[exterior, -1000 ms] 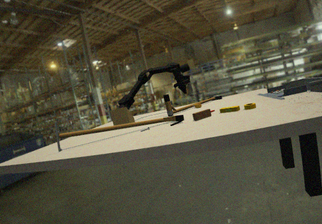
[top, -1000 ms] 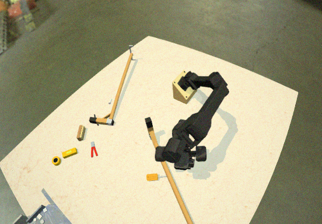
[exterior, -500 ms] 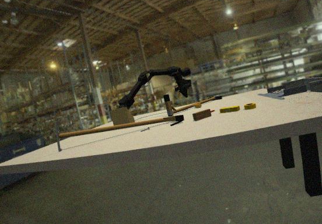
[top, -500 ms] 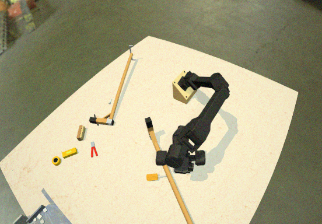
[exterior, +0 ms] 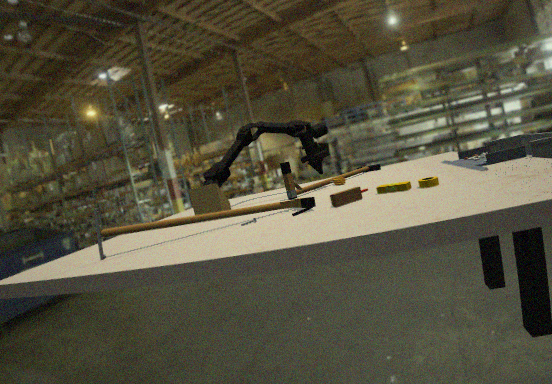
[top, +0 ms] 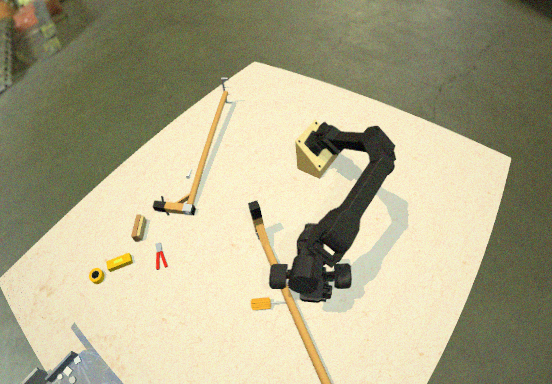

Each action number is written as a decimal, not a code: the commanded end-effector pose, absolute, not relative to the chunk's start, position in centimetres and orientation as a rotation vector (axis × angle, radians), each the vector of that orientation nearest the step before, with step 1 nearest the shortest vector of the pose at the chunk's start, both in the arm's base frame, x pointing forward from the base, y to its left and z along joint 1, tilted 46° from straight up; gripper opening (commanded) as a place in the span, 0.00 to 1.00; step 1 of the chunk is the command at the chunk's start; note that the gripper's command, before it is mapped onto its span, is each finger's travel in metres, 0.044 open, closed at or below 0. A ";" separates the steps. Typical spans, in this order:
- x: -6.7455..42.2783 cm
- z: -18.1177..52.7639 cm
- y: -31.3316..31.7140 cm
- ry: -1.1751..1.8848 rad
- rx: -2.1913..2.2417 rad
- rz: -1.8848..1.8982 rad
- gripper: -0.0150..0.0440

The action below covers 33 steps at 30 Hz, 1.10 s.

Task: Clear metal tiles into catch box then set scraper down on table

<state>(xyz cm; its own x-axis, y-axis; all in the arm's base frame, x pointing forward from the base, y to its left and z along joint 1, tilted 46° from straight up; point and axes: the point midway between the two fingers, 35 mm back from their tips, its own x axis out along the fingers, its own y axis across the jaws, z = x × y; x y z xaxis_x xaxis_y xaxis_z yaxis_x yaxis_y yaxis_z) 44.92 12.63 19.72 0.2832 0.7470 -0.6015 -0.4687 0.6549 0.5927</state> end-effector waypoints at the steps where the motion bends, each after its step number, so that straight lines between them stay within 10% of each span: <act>1: 44.9 19.2 13.1 0.986 0.330 0.829 0.25; 33: 45.5 16.5 15.5 0.979 0.337 0.832 0.25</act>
